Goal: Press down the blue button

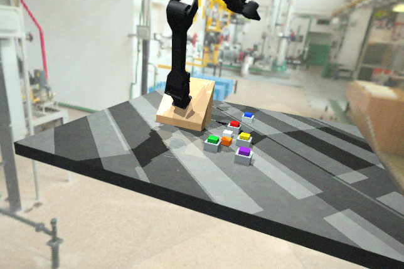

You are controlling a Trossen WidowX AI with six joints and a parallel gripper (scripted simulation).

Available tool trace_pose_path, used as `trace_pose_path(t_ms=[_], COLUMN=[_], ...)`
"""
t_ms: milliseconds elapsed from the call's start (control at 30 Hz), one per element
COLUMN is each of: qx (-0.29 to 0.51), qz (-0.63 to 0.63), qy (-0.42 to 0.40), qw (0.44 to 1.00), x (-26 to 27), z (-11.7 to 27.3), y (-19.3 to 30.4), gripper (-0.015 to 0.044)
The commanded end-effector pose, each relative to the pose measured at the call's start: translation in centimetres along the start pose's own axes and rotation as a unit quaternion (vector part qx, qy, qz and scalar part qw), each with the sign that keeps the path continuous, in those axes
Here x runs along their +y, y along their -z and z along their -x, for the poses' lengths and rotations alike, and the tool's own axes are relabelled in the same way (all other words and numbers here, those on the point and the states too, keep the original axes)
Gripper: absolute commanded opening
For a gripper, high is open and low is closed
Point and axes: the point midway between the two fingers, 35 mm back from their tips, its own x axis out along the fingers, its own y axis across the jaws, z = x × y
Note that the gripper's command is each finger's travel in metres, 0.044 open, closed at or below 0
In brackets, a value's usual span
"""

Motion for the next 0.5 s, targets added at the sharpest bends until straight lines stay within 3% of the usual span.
trace_pose_path(t_ms=[0,233,467], qx=[0.104,0.292,0.450], qz=[-0.058,-0.165,-0.248], qy=[0.045,0.152,0.266], qw=[0.992,0.930,0.816], x=[-2.8,-8.4,-13.0], z=[-5.2,-12.1,-14.6], y=[4.0,13.5,23.3], gripper=[0.0400,0.0400,0.0400])
